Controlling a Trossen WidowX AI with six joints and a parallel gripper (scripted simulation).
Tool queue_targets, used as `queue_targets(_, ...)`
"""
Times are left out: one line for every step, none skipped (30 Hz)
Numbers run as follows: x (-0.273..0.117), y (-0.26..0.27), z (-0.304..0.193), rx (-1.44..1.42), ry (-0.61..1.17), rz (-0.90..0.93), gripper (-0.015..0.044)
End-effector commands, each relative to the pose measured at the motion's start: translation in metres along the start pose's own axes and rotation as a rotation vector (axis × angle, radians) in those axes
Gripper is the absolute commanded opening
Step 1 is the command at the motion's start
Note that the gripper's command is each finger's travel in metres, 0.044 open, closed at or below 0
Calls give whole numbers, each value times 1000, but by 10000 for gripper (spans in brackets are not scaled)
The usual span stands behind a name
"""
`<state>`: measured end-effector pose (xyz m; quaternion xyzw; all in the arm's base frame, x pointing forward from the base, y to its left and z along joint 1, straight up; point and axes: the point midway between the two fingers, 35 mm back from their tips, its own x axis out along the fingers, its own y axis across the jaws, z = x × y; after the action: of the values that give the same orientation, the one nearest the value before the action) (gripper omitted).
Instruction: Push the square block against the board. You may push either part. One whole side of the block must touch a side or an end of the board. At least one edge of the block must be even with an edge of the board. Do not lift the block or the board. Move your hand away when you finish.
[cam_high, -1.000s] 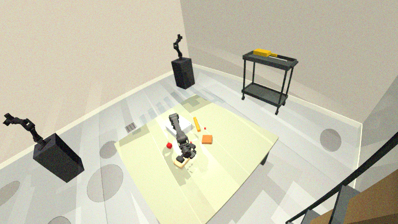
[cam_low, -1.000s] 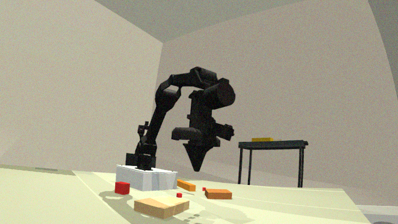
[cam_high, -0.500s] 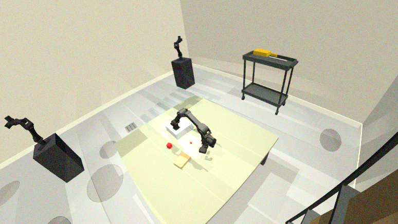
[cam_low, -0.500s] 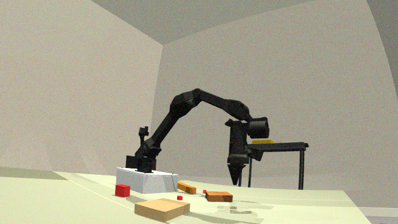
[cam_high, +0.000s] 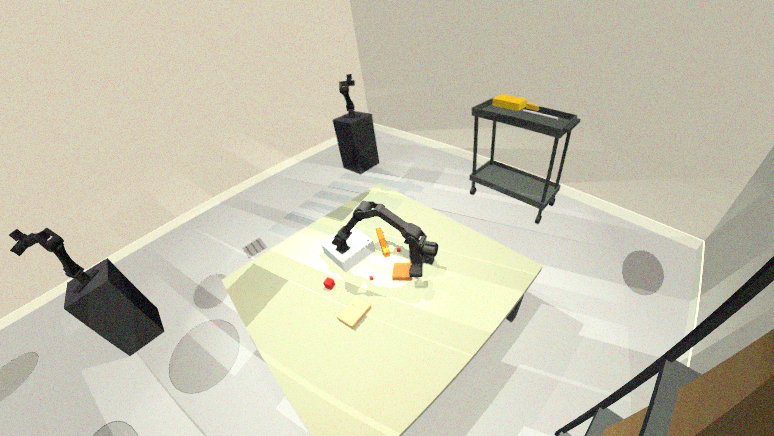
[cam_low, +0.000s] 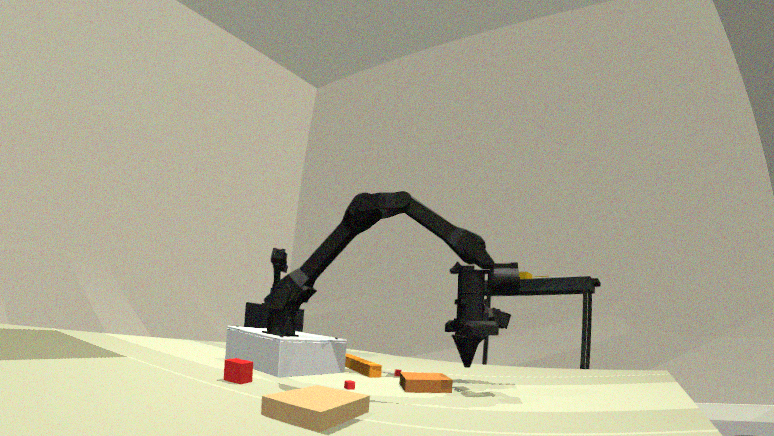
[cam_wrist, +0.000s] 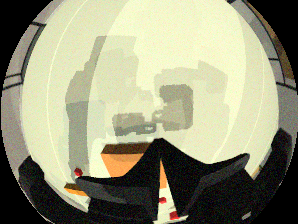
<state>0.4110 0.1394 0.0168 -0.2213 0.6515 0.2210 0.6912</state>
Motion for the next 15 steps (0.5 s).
queue_targets(43,1,-4,14,11,4,0)
queue_targets(46,1,-4,14,11,4,0)
queue_targets(46,1,-4,14,11,4,0)
queue_targets(46,1,-4,14,11,4,0)
queue_targets(46,1,-4,14,11,4,0)
queue_targets(46,1,-4,14,11,4,0)
queue_targets(46,1,-4,14,11,4,0)
queue_targets(46,1,-4,14,11,4,0)
queue_targets(46,1,-5,14,11,4,0)
queue_targets(46,0,-6,14,11,4,0)
queue_targets(46,0,-6,14,11,4,0)
queue_targets(46,0,-8,14,11,4,0)
queue_targets(46,0,-9,14,11,4,0)
queue_targets(46,0,-10,14,12,4,0)
queue_targets(46,0,-12,14,12,4,0)
